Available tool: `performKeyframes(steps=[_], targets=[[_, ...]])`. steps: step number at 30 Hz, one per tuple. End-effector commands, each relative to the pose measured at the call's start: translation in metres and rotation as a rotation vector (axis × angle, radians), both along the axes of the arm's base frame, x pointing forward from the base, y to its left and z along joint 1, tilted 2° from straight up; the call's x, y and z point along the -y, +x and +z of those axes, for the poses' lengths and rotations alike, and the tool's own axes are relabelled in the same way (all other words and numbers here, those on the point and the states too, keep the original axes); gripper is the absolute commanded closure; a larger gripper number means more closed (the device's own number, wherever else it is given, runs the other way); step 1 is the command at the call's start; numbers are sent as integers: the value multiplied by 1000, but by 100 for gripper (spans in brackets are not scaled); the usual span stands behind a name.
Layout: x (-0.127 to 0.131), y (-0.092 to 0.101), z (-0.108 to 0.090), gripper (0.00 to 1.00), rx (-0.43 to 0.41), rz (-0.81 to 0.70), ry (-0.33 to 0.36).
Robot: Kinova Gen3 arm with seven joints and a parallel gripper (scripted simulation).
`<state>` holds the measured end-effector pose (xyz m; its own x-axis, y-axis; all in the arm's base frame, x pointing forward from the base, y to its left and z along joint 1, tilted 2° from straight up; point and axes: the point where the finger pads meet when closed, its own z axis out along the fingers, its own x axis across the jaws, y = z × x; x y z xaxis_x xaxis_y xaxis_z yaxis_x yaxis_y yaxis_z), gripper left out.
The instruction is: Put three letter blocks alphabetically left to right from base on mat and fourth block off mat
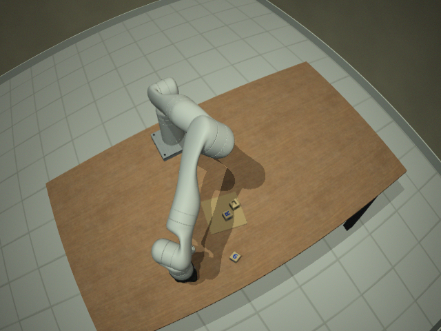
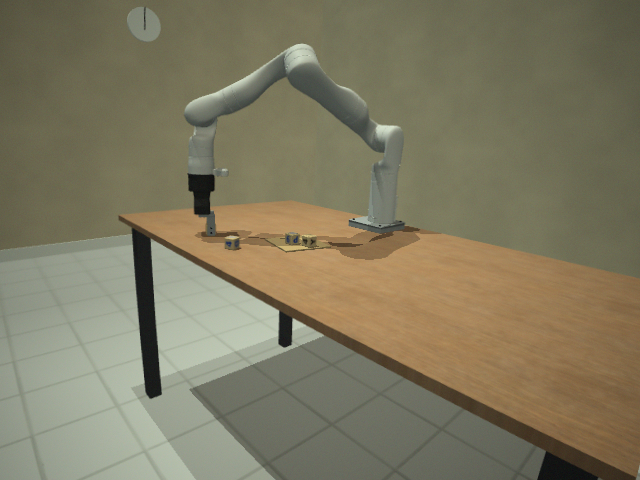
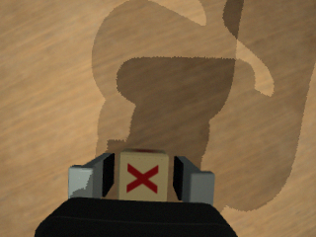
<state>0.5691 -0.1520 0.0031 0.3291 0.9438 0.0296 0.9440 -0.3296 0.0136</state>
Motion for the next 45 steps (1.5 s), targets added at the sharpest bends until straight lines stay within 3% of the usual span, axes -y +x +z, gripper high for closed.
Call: performKeyframes(steps=[1, 5, 6, 40, 45], targets=[[0, 1, 1, 13, 2, 0, -1], [0, 1, 1, 13, 2, 0, -1], [0, 1, 1, 43, 2, 0, -1], [0, 1, 1, 43, 2, 0, -1], [0, 0, 8, 43, 2, 0, -1]])
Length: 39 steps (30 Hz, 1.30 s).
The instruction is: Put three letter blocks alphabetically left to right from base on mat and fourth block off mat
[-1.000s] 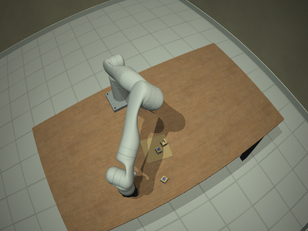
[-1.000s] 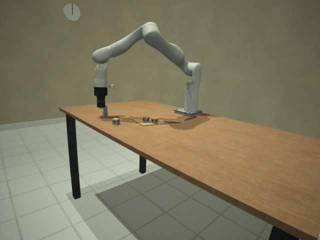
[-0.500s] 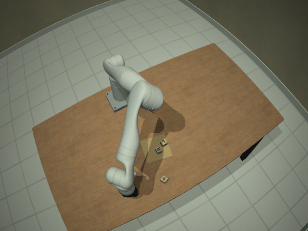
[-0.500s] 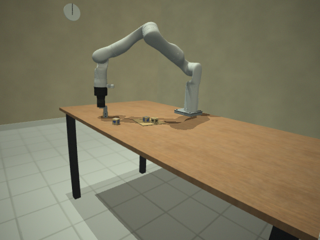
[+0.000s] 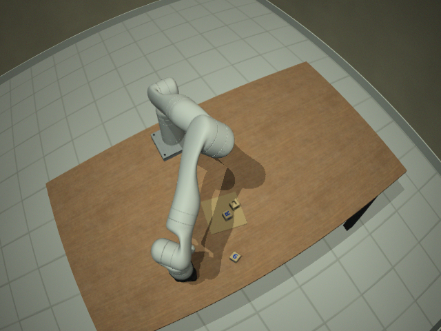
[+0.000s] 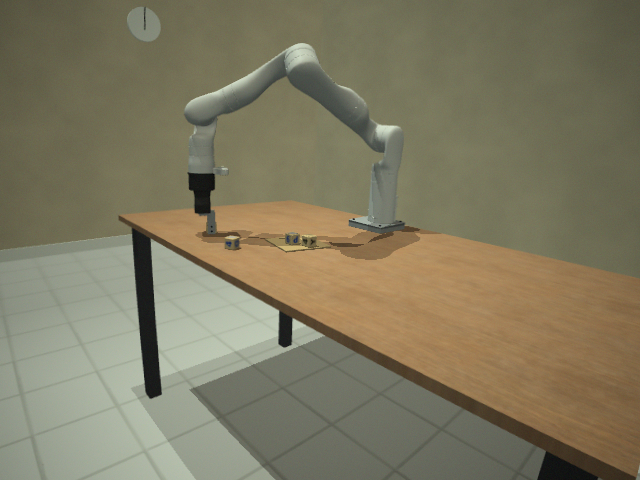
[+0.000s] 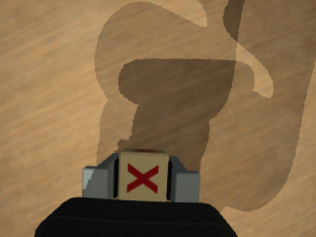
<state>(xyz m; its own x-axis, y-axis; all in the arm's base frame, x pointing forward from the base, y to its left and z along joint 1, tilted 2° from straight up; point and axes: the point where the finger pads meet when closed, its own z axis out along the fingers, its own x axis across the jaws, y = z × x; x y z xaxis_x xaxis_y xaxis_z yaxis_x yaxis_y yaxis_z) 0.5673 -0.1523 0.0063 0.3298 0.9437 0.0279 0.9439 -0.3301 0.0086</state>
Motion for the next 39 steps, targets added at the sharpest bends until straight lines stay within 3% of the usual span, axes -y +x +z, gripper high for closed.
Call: performKeyframes(steps=[1, 12, 16, 39], targets=[[0, 2, 5, 43, 7, 0, -1], [2, 0, 78, 43, 7, 0, -1], [2, 0, 94, 43, 7, 0, -1], [-9, -7, 98, 43, 3, -59, -2]])
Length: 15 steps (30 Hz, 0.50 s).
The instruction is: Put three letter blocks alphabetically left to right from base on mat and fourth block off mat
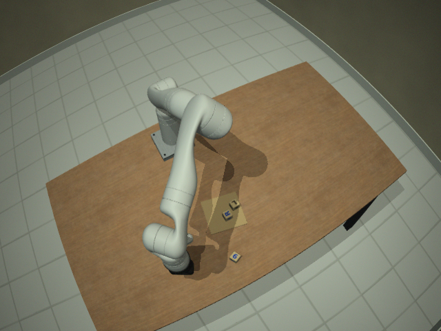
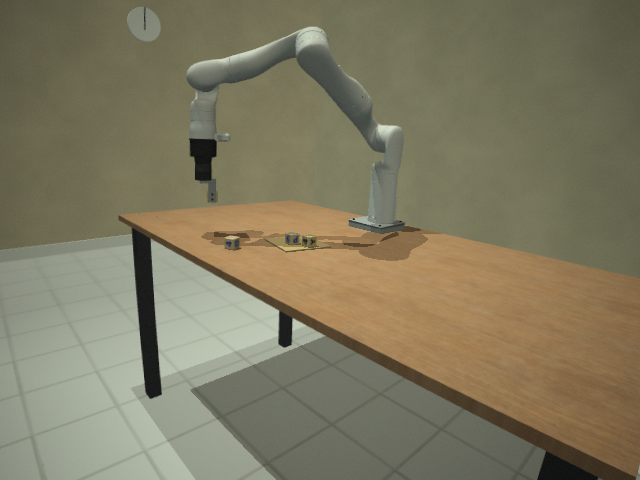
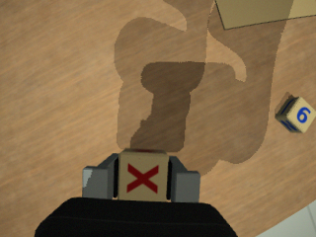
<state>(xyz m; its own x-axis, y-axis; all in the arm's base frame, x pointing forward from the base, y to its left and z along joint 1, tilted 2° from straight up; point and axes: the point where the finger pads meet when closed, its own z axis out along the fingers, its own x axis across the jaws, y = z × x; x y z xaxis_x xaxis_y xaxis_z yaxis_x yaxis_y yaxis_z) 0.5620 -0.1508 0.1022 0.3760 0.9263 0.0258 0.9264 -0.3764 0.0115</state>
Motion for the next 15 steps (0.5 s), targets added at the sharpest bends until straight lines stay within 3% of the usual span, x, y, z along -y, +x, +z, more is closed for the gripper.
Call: performKeyframes(steps=[1, 15], targets=[[-11, -4, 2, 43, 0, -28, 0], [-84, -63, 5, 43, -11, -455, -3]])
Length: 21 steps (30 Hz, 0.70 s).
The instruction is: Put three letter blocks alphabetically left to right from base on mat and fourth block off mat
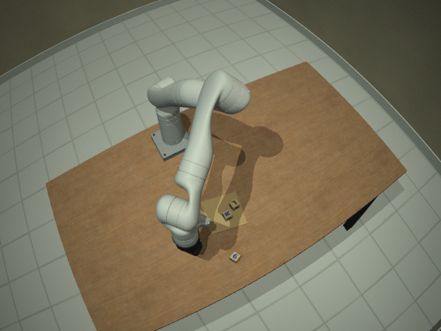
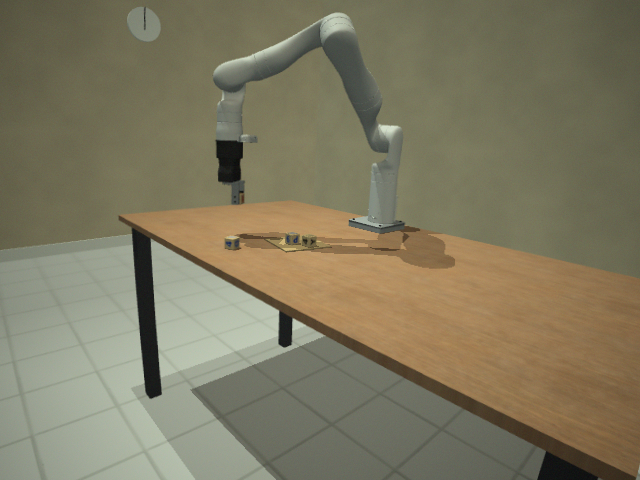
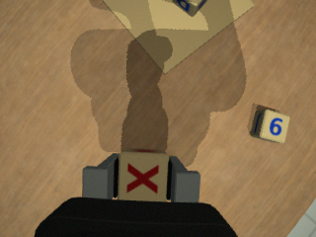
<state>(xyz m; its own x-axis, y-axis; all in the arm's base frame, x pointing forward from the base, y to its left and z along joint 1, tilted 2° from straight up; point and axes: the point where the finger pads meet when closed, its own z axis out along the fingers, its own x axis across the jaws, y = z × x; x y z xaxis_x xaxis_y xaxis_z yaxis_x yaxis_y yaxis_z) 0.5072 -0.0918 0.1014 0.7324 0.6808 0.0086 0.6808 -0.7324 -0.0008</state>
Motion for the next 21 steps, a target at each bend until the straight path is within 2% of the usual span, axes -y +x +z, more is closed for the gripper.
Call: performKeyframes(steps=[1, 7, 12, 21], targets=[[-32, -15, 7, 43, 10, -64, 3], [-68, -57, 7, 43, 12, -323, 10], [-88, -85, 7, 43, 12, -486, 19], [-100, -104, 6, 43, 11, -588, 26]])
